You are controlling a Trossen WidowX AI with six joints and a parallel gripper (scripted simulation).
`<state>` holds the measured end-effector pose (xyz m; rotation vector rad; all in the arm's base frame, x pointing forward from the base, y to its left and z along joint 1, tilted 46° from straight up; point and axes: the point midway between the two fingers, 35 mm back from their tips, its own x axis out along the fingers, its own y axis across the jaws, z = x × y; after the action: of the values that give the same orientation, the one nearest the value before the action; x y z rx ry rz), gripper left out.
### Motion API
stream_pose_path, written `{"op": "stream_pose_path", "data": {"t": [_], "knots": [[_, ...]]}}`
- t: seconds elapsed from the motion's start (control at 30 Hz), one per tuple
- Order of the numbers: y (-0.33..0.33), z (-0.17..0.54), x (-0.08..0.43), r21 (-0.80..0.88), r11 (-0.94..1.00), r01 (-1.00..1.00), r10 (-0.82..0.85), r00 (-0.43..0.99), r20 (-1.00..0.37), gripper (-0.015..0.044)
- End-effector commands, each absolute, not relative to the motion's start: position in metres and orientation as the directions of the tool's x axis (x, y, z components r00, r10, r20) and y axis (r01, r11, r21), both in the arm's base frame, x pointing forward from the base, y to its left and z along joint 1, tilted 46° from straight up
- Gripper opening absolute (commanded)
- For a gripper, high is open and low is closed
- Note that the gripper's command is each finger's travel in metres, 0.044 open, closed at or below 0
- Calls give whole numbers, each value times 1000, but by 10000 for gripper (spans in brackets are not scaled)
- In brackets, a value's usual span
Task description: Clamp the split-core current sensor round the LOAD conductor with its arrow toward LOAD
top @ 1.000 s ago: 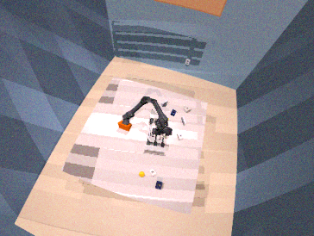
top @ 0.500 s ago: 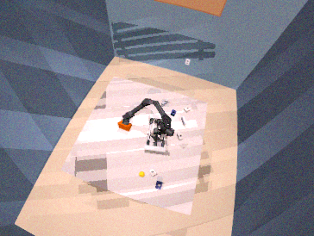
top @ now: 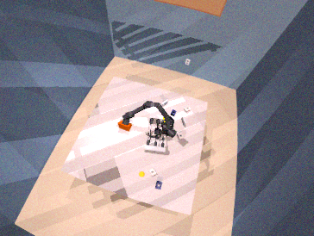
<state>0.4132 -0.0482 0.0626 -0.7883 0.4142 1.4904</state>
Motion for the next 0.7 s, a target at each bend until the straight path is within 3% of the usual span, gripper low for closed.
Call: {"op": "stream_pose_path", "data": {"t": [0.0,0.37,0.67], "knots": [[-50,65,414,-216,-90,-972,720,87,-688,158],[-50,65,414,-216,-90,-972,720,87,-688,440],[-42,57,415,-212,-96,-972,719,80,-690,440]]}}
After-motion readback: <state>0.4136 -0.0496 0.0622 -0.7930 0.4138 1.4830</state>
